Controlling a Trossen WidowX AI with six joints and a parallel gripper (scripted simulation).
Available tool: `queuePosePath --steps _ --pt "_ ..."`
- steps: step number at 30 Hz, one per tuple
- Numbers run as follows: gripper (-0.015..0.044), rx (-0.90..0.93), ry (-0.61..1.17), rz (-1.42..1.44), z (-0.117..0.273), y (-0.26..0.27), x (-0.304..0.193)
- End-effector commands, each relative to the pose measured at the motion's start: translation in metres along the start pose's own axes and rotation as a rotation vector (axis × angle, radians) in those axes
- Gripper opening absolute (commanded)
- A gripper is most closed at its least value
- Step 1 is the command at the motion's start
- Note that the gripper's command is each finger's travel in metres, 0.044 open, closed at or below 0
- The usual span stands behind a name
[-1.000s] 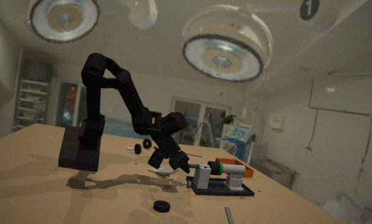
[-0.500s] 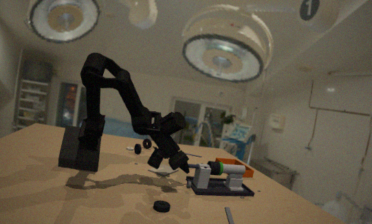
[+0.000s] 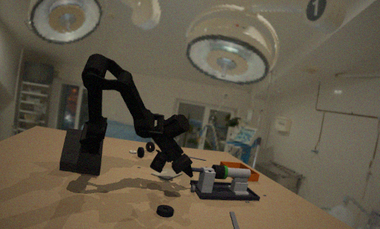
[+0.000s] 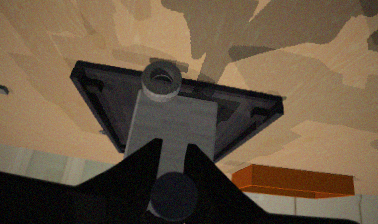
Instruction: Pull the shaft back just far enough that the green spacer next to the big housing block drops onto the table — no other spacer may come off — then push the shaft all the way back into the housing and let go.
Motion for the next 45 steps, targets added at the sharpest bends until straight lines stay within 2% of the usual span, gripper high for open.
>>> queuePosePath --steps 1,45 --pt "0.0000 -0.001 0.000 0.004 0.0006 -0.0002 0.0006" --pt "0.0000 -0.002 0.000 0.004 0.0040 -0.0006 0.0040"
Point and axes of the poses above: the point midway between the two fingers, 35 mm back from their tips, its own z axis back along the fingers, its own y axis across the jaws, x = y × z, the point moved 10 cm from there along z, back along the fingers, and after that the axes turned 5 degrees about z, right-handed, at the moved point
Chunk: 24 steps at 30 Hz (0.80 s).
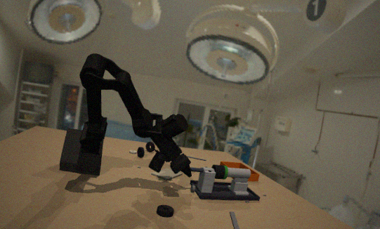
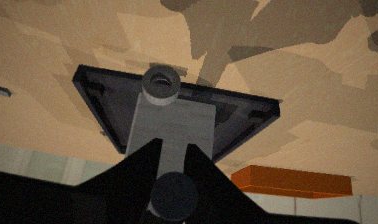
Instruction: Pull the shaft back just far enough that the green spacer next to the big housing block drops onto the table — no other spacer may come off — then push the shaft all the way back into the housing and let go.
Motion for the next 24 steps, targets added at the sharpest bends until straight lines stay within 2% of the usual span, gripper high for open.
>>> queuePosePath --steps 1,24 --pt "0.0000 -0.001 0.000 0.004 0.0006 -0.0002 0.0005" --pt "0.0000 -0.001 0.000 0.004 0.0024 -0.0004 0.0023"
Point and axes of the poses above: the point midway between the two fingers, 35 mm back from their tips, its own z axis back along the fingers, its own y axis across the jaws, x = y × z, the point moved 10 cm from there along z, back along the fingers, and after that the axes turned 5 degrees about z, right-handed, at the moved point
